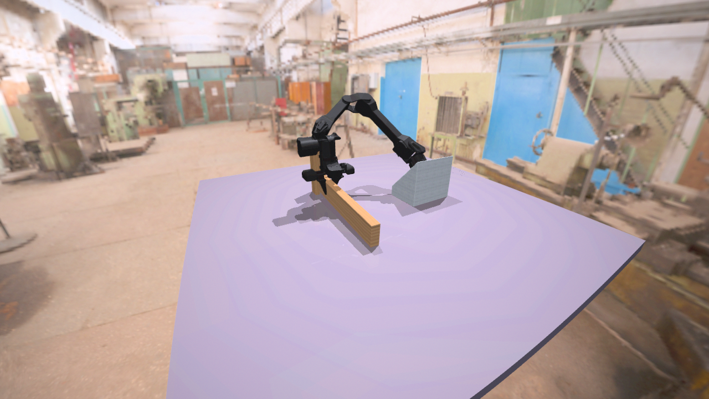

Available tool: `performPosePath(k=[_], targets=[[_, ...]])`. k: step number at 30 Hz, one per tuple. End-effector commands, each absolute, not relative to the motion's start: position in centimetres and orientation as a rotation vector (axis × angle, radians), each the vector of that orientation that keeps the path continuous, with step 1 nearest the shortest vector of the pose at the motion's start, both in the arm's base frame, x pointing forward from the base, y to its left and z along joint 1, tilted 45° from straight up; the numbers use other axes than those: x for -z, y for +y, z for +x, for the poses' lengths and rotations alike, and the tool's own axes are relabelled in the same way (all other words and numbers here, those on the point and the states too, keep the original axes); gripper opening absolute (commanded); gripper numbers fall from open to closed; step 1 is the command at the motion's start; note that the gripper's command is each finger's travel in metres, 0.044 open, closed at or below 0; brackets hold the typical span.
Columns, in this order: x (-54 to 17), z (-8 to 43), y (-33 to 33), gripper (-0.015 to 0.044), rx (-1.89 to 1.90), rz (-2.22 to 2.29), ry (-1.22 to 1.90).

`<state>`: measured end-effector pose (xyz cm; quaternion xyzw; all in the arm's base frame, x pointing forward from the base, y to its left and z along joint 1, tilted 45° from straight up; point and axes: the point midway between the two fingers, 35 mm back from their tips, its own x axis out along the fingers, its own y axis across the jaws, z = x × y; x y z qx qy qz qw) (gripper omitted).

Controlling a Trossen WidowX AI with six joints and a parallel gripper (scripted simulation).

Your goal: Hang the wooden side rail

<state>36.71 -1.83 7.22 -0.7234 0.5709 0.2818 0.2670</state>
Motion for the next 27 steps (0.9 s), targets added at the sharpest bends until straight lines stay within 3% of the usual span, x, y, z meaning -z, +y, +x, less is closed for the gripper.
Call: performPosePath(k=[1,27], targets=[[-7.61,36.78,-1.85,0.0,-0.753,-1.958,1.534],[-7.84,36.9,-2.03,0.0,-0.753,-1.958,1.534]])
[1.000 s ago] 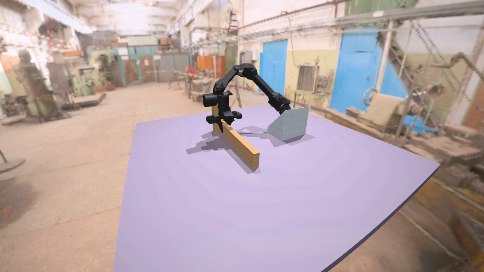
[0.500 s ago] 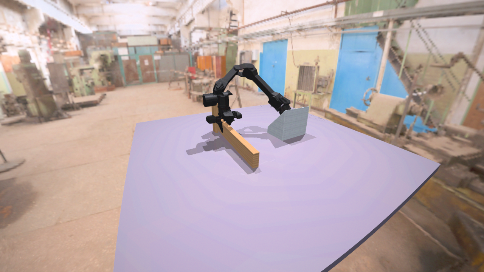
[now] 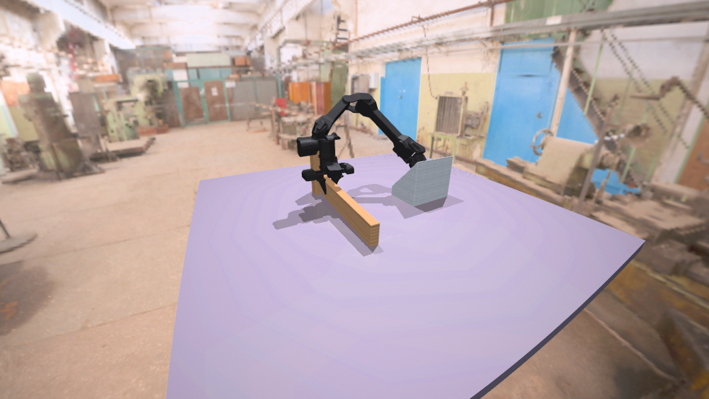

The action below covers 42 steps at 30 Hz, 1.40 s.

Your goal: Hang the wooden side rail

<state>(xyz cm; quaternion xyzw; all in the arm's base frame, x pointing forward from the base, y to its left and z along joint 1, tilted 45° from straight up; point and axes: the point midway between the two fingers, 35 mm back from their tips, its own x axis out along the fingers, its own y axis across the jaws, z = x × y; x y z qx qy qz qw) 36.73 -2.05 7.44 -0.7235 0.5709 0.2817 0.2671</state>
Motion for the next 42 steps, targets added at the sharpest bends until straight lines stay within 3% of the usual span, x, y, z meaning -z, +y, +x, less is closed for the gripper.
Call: performPosePath(k=[1,42], targets=[[-7.85,36.89,-2.04,0.0,-0.753,-1.958,1.534],[-8.15,36.85,-2.38,0.0,-0.753,-1.958,1.534]])
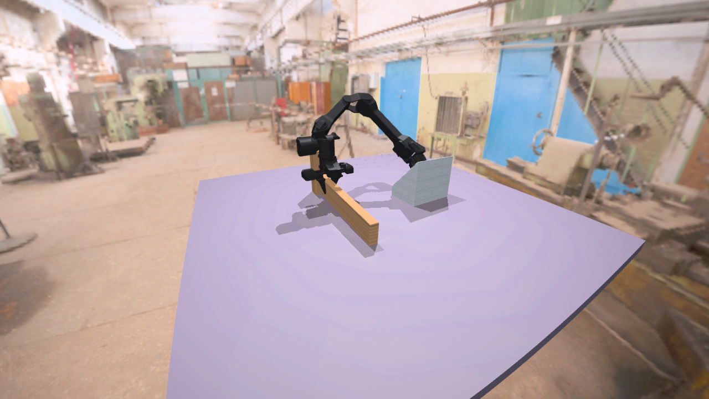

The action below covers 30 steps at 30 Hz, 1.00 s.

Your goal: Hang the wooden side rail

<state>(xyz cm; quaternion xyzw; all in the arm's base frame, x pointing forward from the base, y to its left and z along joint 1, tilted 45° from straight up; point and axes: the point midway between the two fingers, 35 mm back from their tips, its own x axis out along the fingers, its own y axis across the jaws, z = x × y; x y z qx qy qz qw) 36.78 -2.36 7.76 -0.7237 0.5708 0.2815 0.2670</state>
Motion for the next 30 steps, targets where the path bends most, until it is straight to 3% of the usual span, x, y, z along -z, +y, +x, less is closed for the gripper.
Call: performPosePath(k=[1,30], targets=[[-8.16,36.84,-2.39,0.0,-0.753,-1.958,1.534],[-7.94,36.88,-2.7,0.0,-0.753,-1.958,1.534]])
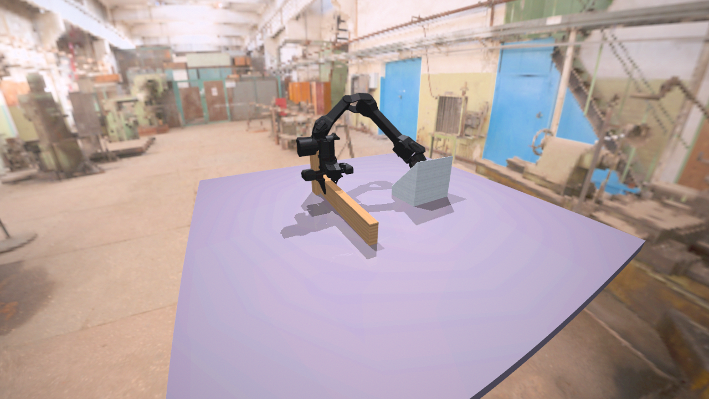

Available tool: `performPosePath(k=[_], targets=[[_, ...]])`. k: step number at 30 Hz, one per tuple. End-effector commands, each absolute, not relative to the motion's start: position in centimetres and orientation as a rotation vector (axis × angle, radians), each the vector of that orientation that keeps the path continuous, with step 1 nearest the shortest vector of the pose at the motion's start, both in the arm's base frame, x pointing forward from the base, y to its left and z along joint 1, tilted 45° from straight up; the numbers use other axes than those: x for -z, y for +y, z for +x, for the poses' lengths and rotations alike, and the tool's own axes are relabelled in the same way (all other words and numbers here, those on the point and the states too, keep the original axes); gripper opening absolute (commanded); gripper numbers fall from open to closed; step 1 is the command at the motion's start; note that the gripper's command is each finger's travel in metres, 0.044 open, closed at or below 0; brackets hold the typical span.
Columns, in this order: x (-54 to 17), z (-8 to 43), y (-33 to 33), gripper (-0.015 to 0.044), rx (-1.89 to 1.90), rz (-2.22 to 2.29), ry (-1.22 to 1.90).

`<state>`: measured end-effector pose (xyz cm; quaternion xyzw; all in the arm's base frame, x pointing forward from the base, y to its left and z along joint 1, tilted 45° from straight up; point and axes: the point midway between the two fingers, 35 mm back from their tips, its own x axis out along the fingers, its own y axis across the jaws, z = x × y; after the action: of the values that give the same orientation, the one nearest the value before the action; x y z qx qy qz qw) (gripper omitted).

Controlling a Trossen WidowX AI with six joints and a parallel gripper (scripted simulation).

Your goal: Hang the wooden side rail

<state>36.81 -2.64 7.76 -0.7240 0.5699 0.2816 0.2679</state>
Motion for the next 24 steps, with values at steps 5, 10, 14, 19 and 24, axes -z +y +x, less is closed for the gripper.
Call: performPosePath(k=[5,10,14,19,24], targets=[[-7.88,36.9,-2.76,0.0,-0.753,-1.958,1.535],[-7.82,36.91,-2.82,0.0,-0.752,-1.958,1.535],[-7.77,36.92,-2.86,0.0,-0.752,-1.958,1.535],[-7.71,36.94,-2.92,0.0,-0.752,-1.958,1.535],[-7.65,36.96,-2.98,0.0,-0.752,-1.958,1.535]])
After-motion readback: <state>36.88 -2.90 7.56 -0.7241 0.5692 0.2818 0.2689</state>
